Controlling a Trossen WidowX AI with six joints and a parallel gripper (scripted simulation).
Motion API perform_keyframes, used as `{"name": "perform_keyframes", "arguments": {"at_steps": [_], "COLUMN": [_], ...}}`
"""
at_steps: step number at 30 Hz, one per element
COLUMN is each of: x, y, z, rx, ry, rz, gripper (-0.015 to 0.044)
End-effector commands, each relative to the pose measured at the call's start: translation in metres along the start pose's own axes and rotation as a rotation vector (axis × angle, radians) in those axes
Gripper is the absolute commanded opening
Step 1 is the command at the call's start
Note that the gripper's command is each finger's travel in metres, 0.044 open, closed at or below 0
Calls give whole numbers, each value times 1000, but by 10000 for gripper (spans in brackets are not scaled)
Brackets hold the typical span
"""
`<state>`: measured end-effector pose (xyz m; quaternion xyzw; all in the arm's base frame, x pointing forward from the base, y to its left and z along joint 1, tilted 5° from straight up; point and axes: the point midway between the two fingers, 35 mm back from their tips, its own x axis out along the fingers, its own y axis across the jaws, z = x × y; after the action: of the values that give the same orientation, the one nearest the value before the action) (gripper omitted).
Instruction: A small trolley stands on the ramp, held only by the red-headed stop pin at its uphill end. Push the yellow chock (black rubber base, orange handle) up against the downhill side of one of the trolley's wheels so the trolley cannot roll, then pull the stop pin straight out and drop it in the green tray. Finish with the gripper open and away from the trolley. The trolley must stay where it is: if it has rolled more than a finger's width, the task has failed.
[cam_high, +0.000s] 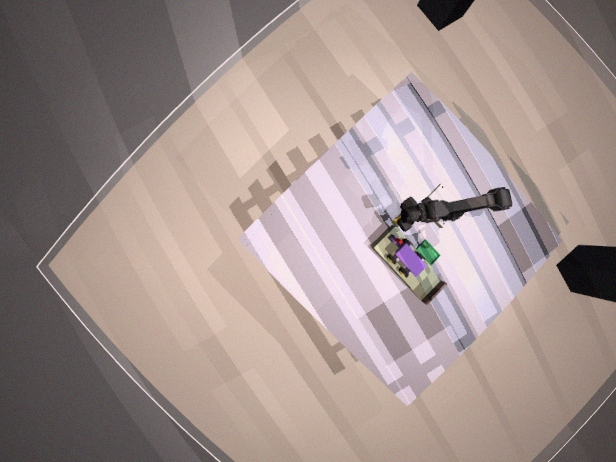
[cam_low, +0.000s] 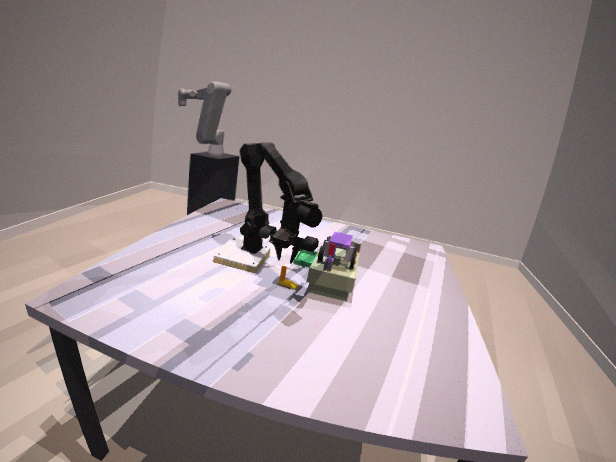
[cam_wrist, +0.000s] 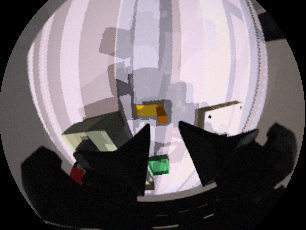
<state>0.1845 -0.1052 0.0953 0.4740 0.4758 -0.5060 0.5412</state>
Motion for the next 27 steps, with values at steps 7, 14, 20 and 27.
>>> {"name": "perform_keyframes", "arguments": {"at_steps": [7, 14, 20, 27], "x": [15, 27, 32, 37], "y": [0, 0, -1, 0], "z": [-1, -1, -1, -1], "rx": [-3, -3, -3, -3], "ry": [4, 4, 4, 4], "rz": [-1, -1, -1, -1], "gripper": [190, 190, 190, 190]}}
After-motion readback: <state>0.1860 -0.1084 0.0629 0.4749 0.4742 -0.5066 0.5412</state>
